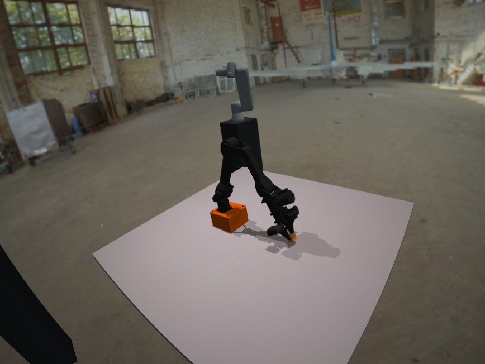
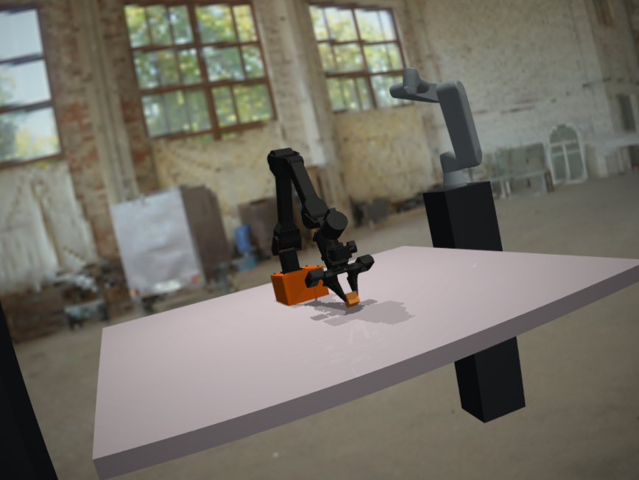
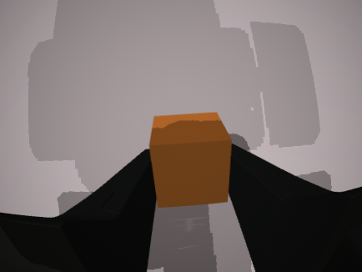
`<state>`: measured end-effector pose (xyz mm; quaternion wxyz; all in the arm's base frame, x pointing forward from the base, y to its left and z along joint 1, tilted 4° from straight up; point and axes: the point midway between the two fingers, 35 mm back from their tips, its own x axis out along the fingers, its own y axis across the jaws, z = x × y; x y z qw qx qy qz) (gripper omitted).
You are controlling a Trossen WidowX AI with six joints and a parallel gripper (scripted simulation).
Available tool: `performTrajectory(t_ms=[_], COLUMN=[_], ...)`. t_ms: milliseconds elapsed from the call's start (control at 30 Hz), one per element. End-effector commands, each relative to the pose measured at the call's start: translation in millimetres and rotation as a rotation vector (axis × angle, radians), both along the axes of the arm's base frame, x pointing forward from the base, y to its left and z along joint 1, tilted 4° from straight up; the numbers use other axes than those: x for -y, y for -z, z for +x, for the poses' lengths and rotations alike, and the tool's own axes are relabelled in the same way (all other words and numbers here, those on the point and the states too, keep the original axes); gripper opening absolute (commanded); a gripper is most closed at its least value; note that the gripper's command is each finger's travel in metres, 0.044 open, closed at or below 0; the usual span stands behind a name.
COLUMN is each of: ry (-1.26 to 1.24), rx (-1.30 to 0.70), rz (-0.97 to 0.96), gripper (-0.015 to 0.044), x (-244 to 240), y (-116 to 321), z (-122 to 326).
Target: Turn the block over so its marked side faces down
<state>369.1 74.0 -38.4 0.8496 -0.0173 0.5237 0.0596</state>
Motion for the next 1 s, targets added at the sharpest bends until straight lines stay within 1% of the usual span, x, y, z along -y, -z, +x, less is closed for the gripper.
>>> performTrajectory(t_ms=[0,500,967], ry=[0.006,0.009,0.017], rx=[0.027,0.239,0.443], rz=[0.001,0.022,0.047], gripper=[0.0000,0.0000,0.0000], x=[0.5,-2.2,-1.3], y=[-4.6,23.1,29.5], z=[1.3,11.3,4.4])
